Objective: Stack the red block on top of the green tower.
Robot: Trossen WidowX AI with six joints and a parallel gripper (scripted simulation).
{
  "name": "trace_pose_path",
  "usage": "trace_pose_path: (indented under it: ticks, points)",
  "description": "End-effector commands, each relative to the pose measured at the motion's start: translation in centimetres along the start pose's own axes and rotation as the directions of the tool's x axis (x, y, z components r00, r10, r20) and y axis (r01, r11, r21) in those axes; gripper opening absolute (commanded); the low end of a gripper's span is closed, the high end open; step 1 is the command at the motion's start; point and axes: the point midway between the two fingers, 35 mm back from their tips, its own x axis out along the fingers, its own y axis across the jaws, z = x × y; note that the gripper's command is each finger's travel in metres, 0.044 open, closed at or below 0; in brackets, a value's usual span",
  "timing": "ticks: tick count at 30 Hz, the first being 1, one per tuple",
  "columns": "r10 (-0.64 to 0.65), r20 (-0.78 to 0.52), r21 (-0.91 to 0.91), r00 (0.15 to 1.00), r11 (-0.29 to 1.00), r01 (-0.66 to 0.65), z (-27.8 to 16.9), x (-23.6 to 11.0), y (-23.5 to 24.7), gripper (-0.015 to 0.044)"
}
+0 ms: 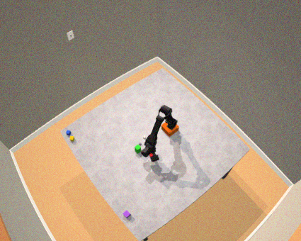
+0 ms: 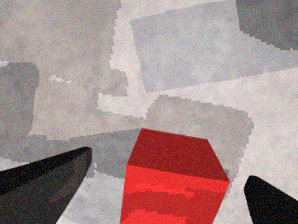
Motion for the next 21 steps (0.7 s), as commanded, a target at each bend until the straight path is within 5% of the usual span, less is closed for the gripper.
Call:
trace_pose_path:
  ticks: [1, 3, 13, 21]
  points:
    - [0.004, -0.003, 0.004, 1.0, 1.0, -0.004, -0.04, 0.05, 0.04, 0.044]
    - [0.004, -0.003, 0.004, 1.0, 1.0, -0.004, -0.04, 0.0, 0.04, 0.044]
    - [0.004, -0.003, 0.004, 1.0, 1.0, -0.004, -0.04, 0.0, 0.04, 0.0178]
    - [0.004, -0.003, 0.004, 1.0, 1.0, -0.004, -0.03, -0.12, 0.04, 0.0105]
